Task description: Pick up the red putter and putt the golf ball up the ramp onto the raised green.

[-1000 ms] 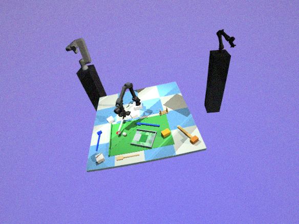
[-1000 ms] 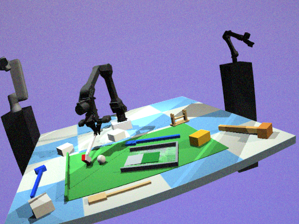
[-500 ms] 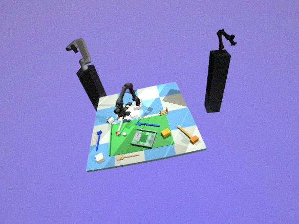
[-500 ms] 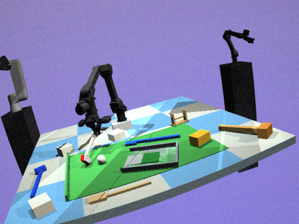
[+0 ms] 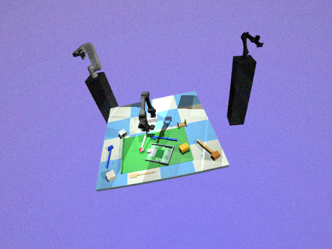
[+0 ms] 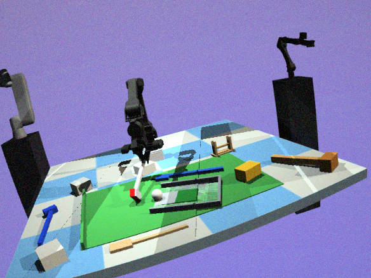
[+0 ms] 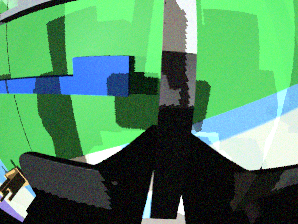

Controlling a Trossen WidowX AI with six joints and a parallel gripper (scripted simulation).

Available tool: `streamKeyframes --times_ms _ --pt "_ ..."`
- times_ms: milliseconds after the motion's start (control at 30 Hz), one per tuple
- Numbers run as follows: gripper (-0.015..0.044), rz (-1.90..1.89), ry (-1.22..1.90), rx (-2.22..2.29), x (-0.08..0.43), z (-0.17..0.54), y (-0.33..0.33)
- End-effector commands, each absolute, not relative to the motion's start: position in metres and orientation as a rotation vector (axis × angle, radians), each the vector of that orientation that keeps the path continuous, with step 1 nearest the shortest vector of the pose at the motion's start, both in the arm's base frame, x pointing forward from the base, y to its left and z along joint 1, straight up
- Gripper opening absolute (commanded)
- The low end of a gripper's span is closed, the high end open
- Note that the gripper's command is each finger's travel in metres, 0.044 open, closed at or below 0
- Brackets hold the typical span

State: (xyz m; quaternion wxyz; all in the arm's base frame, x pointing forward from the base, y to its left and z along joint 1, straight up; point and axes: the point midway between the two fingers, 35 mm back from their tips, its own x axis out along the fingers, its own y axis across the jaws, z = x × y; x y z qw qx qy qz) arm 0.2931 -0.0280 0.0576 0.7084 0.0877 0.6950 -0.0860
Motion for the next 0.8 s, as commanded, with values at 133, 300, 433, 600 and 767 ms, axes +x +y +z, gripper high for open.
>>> streamKeyframes --times_ms 133,300,433,600,767 --pt "0.0000 -0.204 1.539 0.204 0.294 0.086 -0.024" --pt "0.0000 -0.204 1.539 0.204 0.292 0.114 -0.024" --pt "0.0000 -0.204 1.539 0.204 0.292 0.117 -0.024" --pt "0.0000 -0.197 1.544 0.201 0.291 0.109 -0.024" --pt "0.0000 -0.197 1.544 0.201 0.291 0.109 -0.024"
